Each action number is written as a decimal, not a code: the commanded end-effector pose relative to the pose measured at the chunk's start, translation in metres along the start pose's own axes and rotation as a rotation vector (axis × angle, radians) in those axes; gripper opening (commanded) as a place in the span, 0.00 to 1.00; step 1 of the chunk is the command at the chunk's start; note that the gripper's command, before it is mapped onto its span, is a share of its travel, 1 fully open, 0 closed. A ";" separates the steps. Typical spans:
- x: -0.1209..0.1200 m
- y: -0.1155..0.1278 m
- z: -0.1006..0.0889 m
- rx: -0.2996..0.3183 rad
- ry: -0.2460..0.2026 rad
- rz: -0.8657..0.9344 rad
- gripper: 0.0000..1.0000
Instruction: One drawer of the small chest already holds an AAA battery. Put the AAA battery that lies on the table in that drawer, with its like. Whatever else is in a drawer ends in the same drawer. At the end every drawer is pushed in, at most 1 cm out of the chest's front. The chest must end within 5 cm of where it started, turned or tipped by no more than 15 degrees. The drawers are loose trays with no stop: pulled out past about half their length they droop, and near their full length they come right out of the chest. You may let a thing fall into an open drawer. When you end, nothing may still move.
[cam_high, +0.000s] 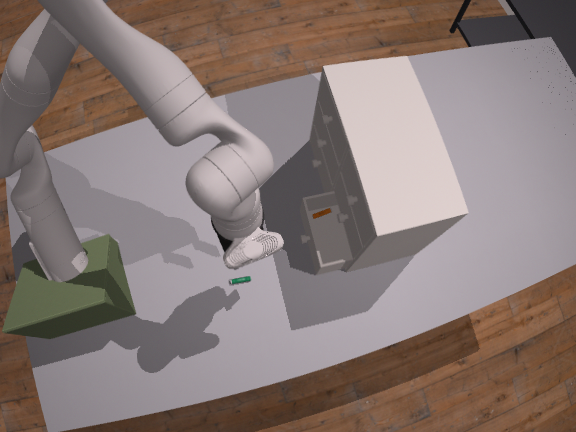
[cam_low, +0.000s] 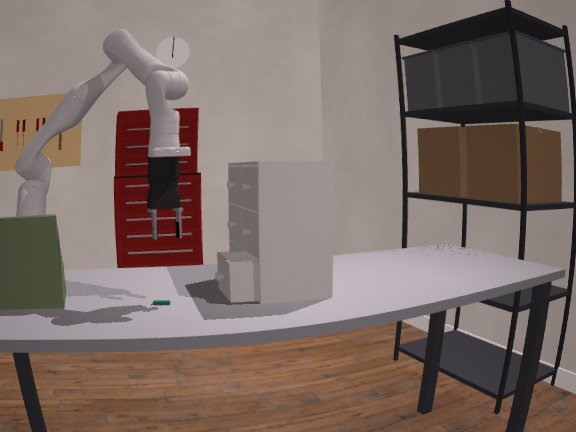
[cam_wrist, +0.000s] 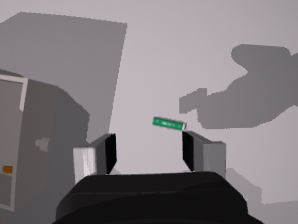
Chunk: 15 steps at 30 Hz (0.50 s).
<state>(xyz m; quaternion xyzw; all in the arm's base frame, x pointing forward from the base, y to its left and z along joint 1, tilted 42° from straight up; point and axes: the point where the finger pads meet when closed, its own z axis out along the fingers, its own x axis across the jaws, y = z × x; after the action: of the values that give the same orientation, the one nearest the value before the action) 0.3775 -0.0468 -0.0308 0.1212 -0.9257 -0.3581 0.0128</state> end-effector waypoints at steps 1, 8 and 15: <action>0.003 -0.001 0.003 -0.003 -0.006 -0.051 1.00; 0.008 -0.002 0.015 -0.002 -0.006 -0.264 1.00; 0.010 -0.003 0.024 -0.002 -0.006 -0.412 1.00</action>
<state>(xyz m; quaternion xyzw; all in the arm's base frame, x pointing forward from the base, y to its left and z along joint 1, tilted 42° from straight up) 0.3675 -0.0330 -0.0499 0.3108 -0.8804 -0.3528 -0.0615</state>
